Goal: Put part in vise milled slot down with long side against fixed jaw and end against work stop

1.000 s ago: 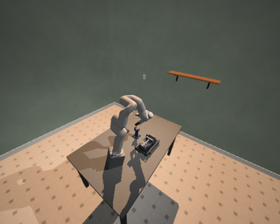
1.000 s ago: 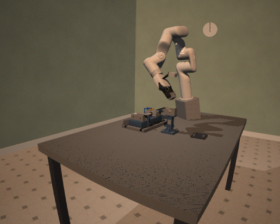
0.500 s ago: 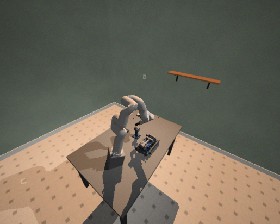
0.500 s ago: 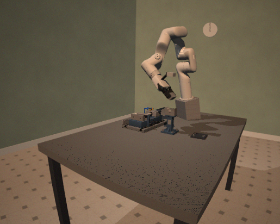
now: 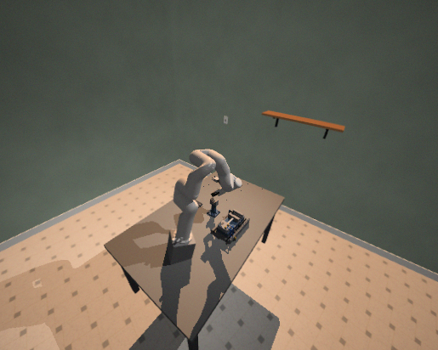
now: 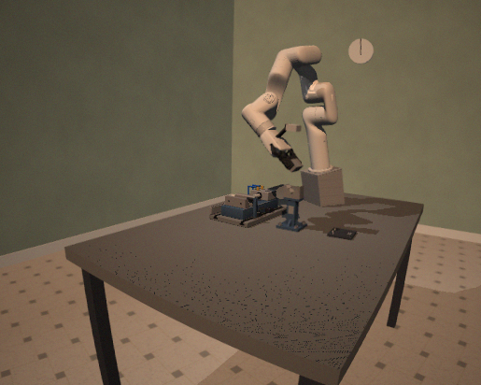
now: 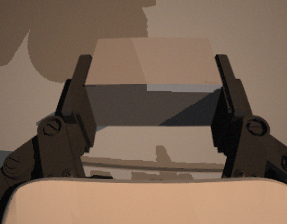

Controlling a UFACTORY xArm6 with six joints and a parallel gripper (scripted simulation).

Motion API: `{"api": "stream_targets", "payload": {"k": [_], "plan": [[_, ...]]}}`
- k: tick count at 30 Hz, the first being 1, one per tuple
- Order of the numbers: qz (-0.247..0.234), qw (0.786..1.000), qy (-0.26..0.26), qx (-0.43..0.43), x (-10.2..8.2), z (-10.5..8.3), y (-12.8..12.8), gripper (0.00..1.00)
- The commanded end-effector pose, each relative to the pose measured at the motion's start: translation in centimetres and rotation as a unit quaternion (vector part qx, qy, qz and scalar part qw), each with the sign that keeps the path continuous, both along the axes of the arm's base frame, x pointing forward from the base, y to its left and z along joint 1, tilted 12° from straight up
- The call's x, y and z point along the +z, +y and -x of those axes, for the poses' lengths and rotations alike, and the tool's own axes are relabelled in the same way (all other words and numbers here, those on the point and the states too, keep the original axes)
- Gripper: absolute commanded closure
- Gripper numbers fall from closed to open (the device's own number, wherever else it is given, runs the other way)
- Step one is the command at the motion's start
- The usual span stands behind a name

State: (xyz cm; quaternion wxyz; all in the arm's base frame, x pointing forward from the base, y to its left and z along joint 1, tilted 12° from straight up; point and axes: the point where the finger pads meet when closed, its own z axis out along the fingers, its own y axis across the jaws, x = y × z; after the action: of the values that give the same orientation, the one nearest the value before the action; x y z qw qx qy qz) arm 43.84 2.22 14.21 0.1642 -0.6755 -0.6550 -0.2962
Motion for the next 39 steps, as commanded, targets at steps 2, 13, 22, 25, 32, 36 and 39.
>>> {"api": "stream_targets", "payload": {"k": [2, 13, 22, 25, 32, 36, 39], "plan": [[0.000, 1.000, -0.002, 0.000, 0.14, -0.10, -0.02, 1.00], [0.000, 1.000, -0.002, 0.000, 0.14, -0.10, -0.02, 1.00], [0.000, 1.000, -0.002, 0.000, 0.10, -0.11, -0.02, 1.00], [0.000, 1.000, -0.002, 0.000, 0.06, -0.12, -0.03, 1.00], [0.000, 1.000, -0.002, 0.000, -0.07, -0.14, -0.04, 1.00], [0.000, 1.000, -0.002, 0.000, -0.23, -0.16, -0.06, 1.00], [0.000, 1.000, -0.002, 0.000, -0.37, -0.18, -0.08, 1.00]]}}
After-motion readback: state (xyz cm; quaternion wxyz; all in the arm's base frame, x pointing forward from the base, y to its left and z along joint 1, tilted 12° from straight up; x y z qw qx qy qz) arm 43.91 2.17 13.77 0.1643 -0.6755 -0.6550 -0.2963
